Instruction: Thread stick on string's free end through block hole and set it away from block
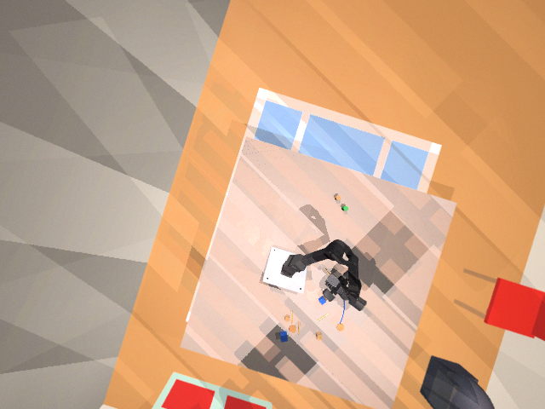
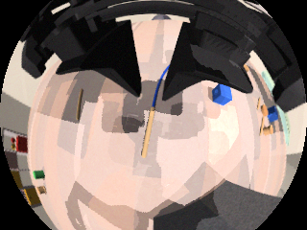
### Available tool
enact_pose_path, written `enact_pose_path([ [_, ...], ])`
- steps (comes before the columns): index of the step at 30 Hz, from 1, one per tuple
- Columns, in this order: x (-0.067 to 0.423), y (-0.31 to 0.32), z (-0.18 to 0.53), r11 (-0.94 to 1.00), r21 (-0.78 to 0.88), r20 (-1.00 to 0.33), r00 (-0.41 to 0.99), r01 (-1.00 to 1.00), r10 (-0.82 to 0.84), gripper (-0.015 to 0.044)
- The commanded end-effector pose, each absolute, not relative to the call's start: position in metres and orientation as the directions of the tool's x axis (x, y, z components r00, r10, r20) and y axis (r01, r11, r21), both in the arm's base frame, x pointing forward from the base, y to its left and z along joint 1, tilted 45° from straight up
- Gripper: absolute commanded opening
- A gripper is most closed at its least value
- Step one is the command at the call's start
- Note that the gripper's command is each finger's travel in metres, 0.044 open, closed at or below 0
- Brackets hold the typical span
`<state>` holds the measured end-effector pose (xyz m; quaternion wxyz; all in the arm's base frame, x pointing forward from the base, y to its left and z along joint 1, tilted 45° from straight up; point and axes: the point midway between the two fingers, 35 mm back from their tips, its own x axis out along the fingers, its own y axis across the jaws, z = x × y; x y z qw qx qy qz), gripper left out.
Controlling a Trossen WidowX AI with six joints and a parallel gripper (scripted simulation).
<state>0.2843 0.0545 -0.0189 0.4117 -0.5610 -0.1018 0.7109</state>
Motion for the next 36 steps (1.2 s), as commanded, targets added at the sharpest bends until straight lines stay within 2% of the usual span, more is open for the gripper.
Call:
enact_pose_path([
  [1, 0.282, 0.062, -0.025, -0.638, -0.605, -0.711, -0.039, -0.476, 0.702, 0.0121],
  [34, 0.279, 0.09, -0.053, -0.636, -0.607, -0.708, -0.04, -0.476, 0.705, 0.0121],
  [36, 0.279, 0.089, -0.052, -0.638, -0.606, -0.71, -0.038, -0.474, 0.703, 0.0069],
])
